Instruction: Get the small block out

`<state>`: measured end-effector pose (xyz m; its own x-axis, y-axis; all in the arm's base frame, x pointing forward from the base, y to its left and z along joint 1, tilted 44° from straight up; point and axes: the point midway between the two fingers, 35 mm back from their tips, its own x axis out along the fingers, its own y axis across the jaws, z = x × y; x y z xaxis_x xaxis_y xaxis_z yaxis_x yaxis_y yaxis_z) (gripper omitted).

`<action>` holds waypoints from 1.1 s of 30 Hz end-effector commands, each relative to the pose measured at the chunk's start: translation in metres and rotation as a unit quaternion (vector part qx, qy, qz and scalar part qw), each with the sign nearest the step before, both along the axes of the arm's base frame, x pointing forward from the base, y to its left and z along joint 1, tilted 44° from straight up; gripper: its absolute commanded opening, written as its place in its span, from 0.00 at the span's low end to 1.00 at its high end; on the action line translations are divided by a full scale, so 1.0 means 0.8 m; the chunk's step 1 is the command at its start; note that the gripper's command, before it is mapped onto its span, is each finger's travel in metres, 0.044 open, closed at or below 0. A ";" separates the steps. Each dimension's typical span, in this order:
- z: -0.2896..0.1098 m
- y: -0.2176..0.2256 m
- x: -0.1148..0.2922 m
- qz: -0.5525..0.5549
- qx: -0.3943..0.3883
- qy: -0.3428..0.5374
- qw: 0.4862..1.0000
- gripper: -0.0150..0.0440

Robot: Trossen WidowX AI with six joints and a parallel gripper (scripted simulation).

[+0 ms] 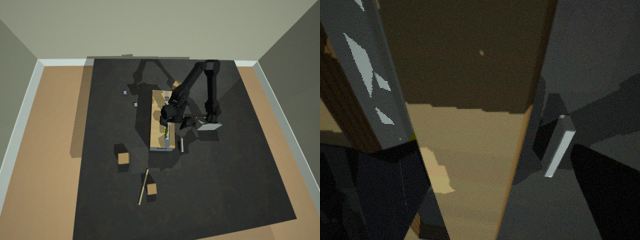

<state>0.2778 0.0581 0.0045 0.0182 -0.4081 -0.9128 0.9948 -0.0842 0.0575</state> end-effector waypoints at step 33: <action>-0.043 0.061 0.008 0.000 0.004 0.000 1.000 0.93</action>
<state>0.2822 0.0993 -0.0341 0.0146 -0.4072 -0.9132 0.9950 -0.0842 0.0535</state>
